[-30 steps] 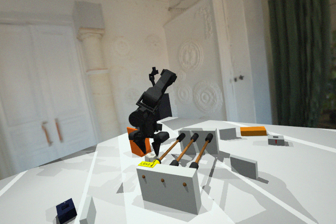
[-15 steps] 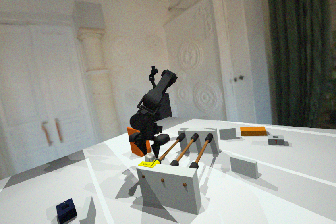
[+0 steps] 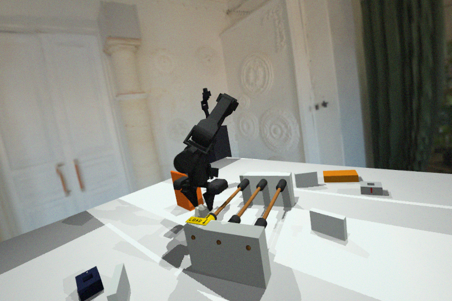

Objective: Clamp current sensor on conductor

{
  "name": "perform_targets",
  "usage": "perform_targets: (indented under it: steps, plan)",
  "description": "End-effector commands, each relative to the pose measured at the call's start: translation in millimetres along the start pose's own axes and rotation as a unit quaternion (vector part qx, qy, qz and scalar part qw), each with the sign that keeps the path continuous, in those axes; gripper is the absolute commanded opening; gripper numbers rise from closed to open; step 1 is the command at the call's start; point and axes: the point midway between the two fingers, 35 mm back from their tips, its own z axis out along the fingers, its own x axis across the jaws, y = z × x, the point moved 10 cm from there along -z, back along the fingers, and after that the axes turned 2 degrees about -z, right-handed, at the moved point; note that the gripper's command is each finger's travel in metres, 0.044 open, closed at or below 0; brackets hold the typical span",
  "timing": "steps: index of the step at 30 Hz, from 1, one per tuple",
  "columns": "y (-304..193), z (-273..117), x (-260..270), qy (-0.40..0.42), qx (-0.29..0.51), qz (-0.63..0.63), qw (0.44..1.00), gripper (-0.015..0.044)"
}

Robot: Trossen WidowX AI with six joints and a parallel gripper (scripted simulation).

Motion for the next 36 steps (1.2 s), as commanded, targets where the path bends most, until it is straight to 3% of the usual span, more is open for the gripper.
perform_targets:
  steps: [1,3,21,27,36]
  plan:
    - [-2.7,-14.1,-2.6,-0.001,0.005,-0.004,1.000,0.0042]
    - [-4.0,-25.3,-3.7,-0.001,0.006,-0.003,1.000,0.0000]
    - [-7.4,-114.3,-6.3,0.000,0.002,0.001,1.000,0.0000]
    - [-6.9,-117.2,-7.9,0.000,0.002,0.028,1.000,0.0000]
    - [-7.4,-116.9,-15.0,-0.001,0.002,0.171,0.985,0.0000]
